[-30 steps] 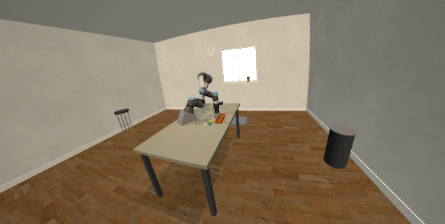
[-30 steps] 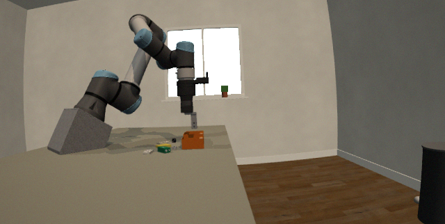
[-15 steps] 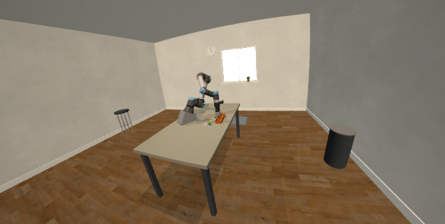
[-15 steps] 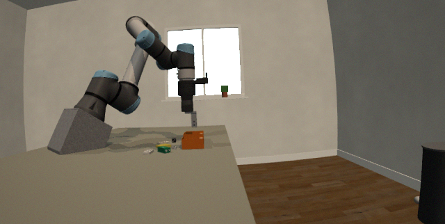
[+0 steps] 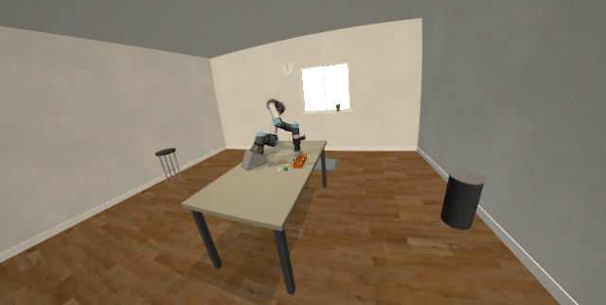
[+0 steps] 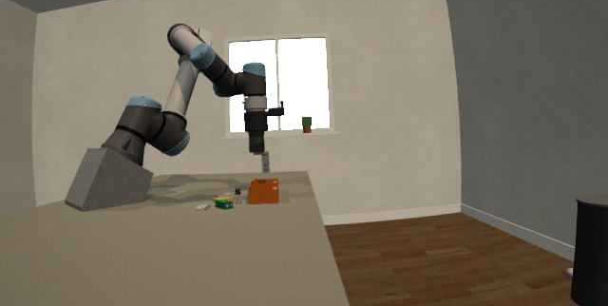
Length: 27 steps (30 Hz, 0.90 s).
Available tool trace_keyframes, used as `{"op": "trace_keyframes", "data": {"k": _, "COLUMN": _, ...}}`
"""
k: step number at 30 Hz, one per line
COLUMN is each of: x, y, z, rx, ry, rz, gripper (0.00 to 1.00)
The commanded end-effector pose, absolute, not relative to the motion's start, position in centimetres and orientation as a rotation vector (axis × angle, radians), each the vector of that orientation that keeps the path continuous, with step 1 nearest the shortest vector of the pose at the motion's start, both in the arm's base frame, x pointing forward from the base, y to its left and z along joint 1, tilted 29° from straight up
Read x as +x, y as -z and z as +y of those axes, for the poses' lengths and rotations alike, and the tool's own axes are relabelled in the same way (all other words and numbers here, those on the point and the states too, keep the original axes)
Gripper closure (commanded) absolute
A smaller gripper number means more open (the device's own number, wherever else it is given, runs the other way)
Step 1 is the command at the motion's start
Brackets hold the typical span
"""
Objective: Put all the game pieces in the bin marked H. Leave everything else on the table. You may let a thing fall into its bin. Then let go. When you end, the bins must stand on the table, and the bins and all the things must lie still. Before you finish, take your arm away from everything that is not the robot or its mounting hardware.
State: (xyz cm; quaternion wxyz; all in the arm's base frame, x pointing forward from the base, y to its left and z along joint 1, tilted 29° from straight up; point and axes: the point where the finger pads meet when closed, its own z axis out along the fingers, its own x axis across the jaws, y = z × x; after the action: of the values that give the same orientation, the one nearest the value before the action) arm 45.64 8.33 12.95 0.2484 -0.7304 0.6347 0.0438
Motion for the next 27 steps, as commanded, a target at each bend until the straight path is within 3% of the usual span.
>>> {"op": "trace_keyframes", "data": {"k": 1, "x": 45.9, "y": -12.1, "z": 8.7, "rx": -1.99, "ry": -0.12, "rz": 1.731, "gripper": 0.69}}
{"op": "trace_keyframes", "data": {"k": 27, "x": 47.1, "y": -7.9, "z": 10.8, "rx": -1.99, "ry": -0.12, "rz": 1.731, "gripper": 0.69}}
